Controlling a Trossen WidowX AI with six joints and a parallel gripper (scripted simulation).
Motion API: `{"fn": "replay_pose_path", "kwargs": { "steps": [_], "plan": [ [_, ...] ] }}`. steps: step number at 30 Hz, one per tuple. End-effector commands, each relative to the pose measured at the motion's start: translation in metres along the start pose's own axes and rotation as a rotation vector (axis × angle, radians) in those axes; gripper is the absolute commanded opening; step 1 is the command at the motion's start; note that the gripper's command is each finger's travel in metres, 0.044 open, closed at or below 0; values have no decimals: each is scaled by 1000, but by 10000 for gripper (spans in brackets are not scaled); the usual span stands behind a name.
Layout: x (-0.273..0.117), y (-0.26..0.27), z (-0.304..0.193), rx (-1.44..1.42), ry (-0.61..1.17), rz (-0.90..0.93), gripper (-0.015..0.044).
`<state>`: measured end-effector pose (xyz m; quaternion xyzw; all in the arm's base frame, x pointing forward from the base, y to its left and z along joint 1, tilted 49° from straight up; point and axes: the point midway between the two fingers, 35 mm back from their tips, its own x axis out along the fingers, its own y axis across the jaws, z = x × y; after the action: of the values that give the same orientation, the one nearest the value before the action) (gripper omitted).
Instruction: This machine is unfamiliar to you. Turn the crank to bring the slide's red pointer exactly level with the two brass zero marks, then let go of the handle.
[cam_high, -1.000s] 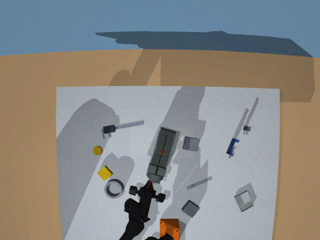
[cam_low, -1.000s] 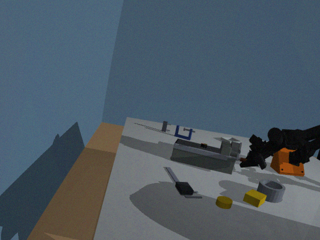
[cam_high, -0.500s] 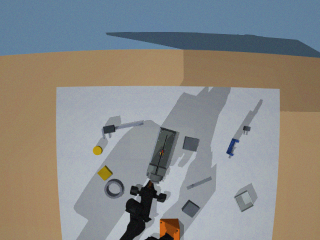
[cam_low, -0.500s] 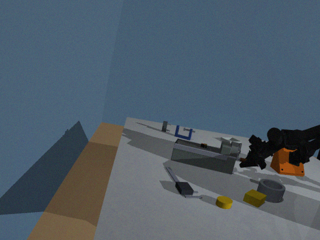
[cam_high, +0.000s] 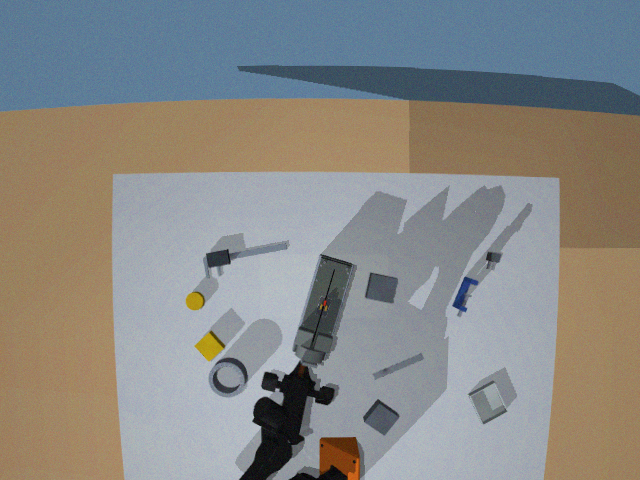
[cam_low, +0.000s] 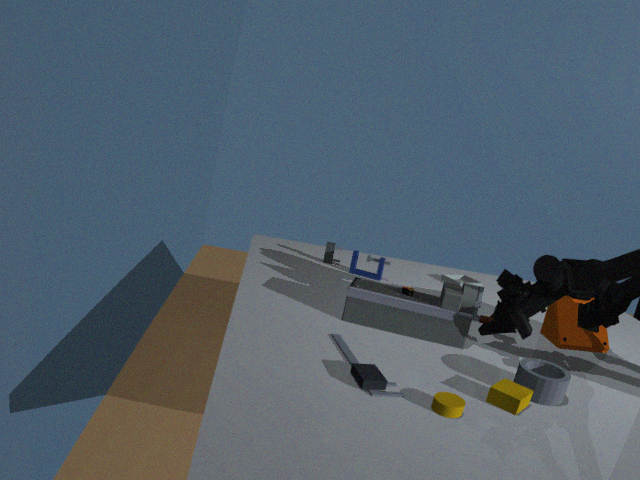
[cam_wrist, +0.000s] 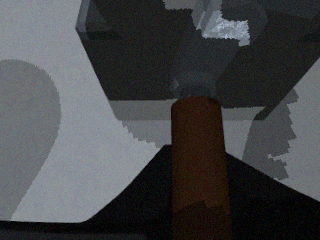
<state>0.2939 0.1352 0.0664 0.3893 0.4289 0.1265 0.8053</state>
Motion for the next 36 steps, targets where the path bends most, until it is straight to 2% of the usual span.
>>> {"fn": "replay_pose_path", "kwargs": {
  "steps": [1,36],
  "plan": [
    [1,-9,-1,9,1,-25,0],
    [0,-15,-1,9,1,-25,0]
  ]
}}
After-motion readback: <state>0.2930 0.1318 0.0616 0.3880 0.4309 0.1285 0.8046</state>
